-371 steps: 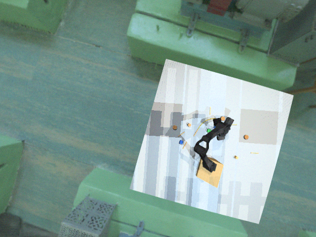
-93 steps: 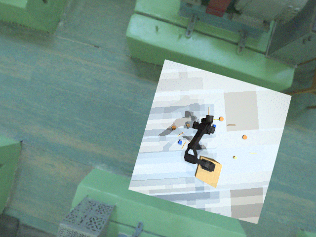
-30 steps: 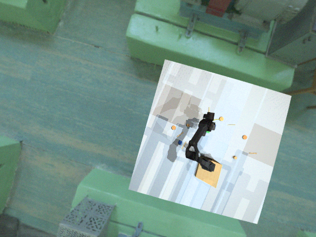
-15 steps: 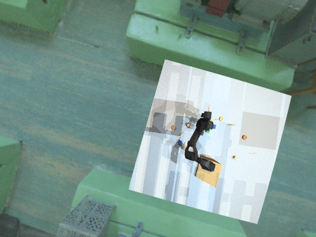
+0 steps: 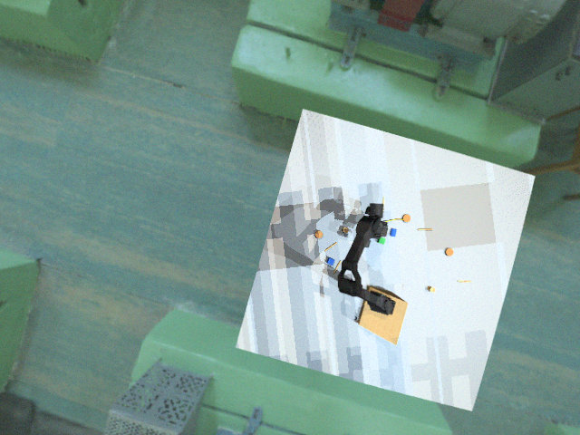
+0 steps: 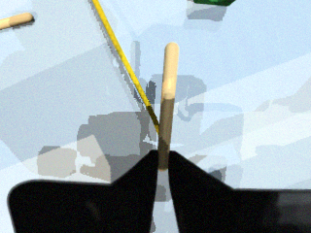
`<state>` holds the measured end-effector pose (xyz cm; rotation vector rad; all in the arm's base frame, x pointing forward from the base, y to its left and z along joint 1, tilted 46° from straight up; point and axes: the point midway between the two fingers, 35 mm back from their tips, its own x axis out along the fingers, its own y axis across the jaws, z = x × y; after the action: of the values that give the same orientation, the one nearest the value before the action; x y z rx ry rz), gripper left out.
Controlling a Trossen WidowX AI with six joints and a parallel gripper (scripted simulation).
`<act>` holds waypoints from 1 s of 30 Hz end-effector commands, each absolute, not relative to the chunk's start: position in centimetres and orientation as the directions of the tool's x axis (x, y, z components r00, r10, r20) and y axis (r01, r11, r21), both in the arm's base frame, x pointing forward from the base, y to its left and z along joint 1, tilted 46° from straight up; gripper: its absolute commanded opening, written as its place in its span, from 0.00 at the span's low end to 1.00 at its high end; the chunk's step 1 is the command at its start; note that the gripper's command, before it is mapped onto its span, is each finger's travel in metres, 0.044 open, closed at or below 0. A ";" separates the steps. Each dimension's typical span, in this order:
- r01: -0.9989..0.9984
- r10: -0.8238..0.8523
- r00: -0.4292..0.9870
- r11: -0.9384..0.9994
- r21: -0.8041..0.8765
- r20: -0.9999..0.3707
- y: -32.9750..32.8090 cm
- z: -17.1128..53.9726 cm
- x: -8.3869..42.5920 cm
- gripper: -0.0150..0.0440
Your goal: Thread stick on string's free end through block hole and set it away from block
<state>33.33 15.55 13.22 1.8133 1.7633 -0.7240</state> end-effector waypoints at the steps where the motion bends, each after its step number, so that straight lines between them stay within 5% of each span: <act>1: 0.999 0.731 0.016 -0.031 -0.010 -0.682 16.0 13.7 33.3 0.25; 30: 0.999 0.740 0.015 -0.030 -0.011 -0.673 17.5 13.3 32.3 0.25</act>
<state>32.59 17.30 13.59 1.8213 1.7695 -0.7121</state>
